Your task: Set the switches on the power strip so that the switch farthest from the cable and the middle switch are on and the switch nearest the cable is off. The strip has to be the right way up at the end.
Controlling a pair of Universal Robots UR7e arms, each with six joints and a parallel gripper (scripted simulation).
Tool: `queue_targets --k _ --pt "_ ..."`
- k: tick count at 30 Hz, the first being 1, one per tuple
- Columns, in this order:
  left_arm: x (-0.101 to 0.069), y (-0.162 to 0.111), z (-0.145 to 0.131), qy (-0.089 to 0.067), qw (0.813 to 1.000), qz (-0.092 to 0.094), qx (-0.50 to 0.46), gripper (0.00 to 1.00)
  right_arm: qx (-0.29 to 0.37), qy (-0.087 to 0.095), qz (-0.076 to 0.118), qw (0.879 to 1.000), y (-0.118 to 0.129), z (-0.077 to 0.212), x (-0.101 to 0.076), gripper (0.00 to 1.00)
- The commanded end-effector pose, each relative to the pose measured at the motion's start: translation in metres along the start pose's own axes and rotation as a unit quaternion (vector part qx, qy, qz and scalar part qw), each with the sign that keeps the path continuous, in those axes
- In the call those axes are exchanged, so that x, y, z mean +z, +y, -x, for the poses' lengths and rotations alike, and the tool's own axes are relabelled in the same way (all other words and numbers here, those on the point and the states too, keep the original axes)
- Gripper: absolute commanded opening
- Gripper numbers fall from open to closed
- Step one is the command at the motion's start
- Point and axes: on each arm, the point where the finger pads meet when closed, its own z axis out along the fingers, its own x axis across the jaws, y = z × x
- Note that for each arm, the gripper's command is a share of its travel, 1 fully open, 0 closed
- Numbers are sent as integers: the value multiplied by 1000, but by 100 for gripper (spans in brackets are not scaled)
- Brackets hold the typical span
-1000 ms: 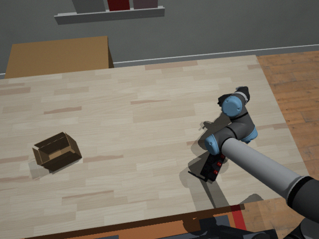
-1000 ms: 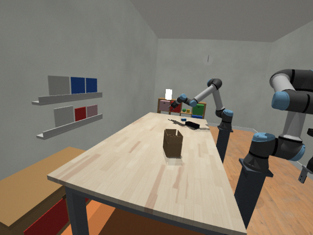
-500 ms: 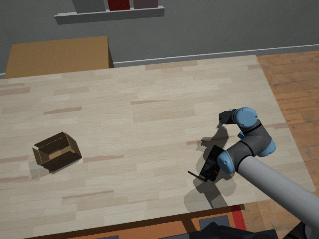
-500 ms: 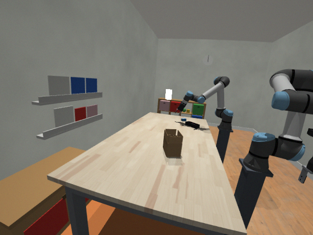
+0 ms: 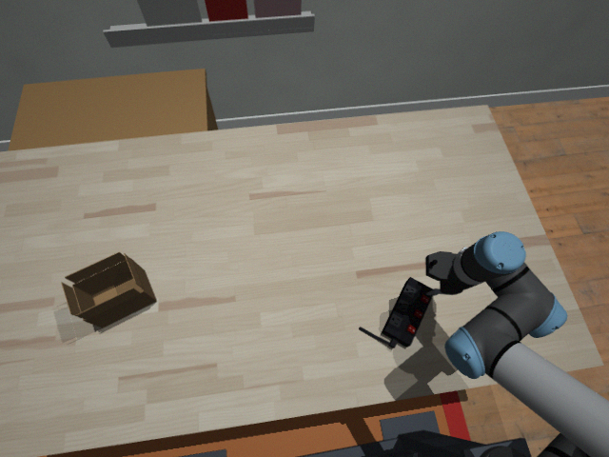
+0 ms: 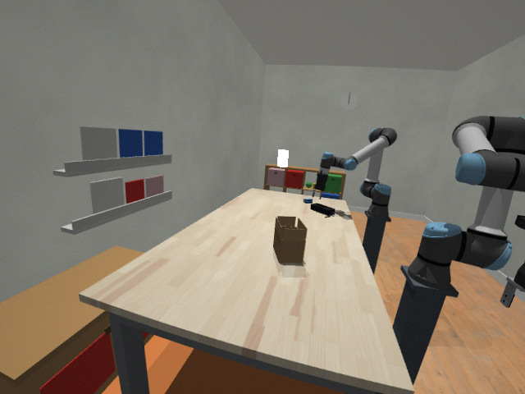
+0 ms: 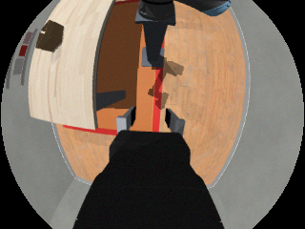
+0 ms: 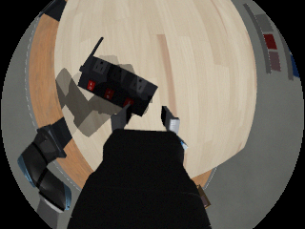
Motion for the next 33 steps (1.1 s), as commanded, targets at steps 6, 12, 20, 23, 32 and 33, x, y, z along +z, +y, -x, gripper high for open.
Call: queue_targets --k 6,12,20,23,32,33 --pt "0 0 0 0 1000 1 0 100 26 -68 -39 997 -6 66 -10 100" --pt "0 0 0 0 1000 1 0 100 29 -75 -42 996 -6 72 -10 100" --pt "0 0 0 0 1000 1 0 100 29 -75 -42 996 -6 72 -10 100" --pt "0 0 0 0 1000 1 0 100 29 -75 -42 996 -6 72 -10 100" --pt "0 0 0 0 1000 1 0 100 29 -75 -42 996 -6 72 -10 100" --pt "0 0 0 0 1000 1 0 100 29 -75 -42 996 -6 72 -10 100"
